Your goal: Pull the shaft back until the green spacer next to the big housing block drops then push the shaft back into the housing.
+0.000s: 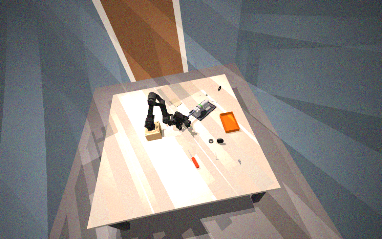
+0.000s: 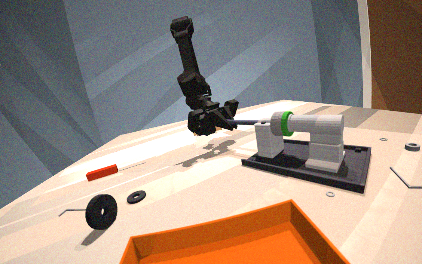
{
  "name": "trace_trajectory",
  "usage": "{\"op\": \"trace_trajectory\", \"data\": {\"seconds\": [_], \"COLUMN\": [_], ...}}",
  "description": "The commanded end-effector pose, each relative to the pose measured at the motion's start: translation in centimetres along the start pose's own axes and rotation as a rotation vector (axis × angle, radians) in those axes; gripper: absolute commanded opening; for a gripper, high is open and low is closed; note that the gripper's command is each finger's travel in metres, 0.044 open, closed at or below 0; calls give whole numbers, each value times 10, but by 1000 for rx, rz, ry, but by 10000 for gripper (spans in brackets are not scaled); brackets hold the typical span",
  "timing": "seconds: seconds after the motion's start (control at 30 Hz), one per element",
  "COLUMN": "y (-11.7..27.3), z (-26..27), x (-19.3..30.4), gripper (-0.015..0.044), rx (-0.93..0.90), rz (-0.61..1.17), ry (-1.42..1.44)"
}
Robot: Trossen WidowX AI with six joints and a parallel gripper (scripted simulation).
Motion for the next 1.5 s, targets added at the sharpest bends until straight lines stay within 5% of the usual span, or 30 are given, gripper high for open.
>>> {"op": "trace_trajectory", "data": {"seconds": [0.0,1.47], "y": [1,5], "z": [-1,0], "x": [-1,-3], "gripper": [0,0], "rx": [3,3], "rz": [0,0], "ry": [3,3]}}
Point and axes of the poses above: the point midway between the two fingers, 35 mm back from their tips, its own y axis back along the fingers, its own z axis across the jaws, x = y × z, the point moved 4 cm from there along y, back along the fingers, and after that the axes turned 10 degrees about -y, right-handed, at the moved point
